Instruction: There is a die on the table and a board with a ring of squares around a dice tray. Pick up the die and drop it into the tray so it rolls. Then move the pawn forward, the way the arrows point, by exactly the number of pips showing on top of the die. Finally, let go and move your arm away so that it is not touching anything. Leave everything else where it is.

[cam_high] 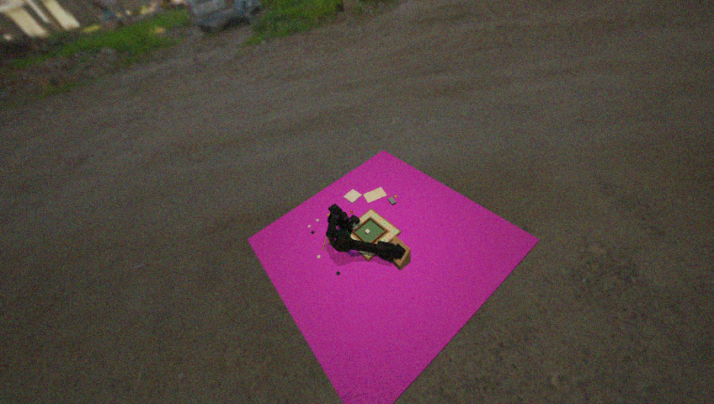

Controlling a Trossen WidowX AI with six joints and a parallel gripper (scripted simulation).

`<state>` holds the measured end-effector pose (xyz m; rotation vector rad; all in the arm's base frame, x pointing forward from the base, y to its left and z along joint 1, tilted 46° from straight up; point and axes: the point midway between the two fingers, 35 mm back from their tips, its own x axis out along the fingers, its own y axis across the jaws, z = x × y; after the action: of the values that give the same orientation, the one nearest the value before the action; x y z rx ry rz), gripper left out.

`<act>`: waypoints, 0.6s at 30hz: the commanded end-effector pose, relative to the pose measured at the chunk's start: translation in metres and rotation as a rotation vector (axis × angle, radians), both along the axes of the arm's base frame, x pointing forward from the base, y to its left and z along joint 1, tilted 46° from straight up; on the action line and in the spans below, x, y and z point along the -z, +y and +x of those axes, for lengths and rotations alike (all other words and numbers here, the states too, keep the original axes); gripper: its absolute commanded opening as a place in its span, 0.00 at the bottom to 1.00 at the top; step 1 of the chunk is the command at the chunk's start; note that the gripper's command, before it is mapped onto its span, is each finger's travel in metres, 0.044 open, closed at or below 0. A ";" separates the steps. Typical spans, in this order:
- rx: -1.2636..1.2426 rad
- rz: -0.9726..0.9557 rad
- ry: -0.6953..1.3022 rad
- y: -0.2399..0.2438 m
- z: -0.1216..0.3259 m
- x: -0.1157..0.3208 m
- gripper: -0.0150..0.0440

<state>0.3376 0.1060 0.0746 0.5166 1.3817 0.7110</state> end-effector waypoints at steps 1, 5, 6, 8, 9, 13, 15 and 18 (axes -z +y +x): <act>0.000 0.006 0.013 0.005 -0.003 0.006 0.25; 0.000 0.006 0.013 0.009 -0.003 0.009 0.25; -0.001 0.001 0.001 0.006 0.000 0.005 0.30; -0.001 0.001 0.001 0.006 0.000 0.005 0.39; -0.001 0.001 0.001 0.006 0.000 0.005 0.43; -0.001 0.001 0.001 0.006 0.000 0.005 0.61; -0.001 0.001 0.002 0.004 0.000 0.003 0.70; 0.000 0.002 0.010 -0.022 -0.001 -0.021 0.83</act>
<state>0.3314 0.1030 0.0764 0.5206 1.4157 0.7170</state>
